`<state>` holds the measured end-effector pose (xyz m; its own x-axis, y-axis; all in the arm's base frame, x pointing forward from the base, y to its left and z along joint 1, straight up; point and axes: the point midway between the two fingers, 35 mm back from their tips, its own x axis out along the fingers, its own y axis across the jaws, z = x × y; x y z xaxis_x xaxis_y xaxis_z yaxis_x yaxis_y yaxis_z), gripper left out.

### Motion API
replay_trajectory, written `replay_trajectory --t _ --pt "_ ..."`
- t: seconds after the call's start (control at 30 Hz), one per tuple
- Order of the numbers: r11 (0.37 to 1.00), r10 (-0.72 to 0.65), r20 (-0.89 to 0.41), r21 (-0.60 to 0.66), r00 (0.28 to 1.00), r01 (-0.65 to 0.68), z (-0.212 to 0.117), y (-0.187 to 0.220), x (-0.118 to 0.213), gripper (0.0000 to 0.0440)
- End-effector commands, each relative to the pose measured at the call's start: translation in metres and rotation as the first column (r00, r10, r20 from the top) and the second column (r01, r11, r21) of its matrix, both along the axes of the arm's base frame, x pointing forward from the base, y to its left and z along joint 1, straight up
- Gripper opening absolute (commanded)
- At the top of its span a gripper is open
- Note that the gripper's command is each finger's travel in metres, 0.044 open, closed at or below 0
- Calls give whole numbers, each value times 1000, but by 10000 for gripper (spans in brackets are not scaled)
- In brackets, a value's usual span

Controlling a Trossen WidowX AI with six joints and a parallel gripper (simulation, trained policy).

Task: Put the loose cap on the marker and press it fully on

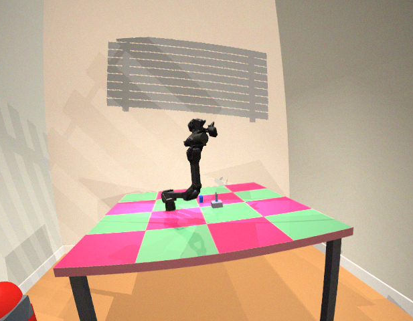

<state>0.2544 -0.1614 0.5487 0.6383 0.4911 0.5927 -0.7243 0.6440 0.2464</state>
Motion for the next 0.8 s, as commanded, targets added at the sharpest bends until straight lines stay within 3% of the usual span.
replay_trajectory --t 0.0,0.77 --pt "999 28 19 -17 999 -28 0 10 -5 285" --pt "973 181 93 -161 979 -164 -6 67 -42 294"
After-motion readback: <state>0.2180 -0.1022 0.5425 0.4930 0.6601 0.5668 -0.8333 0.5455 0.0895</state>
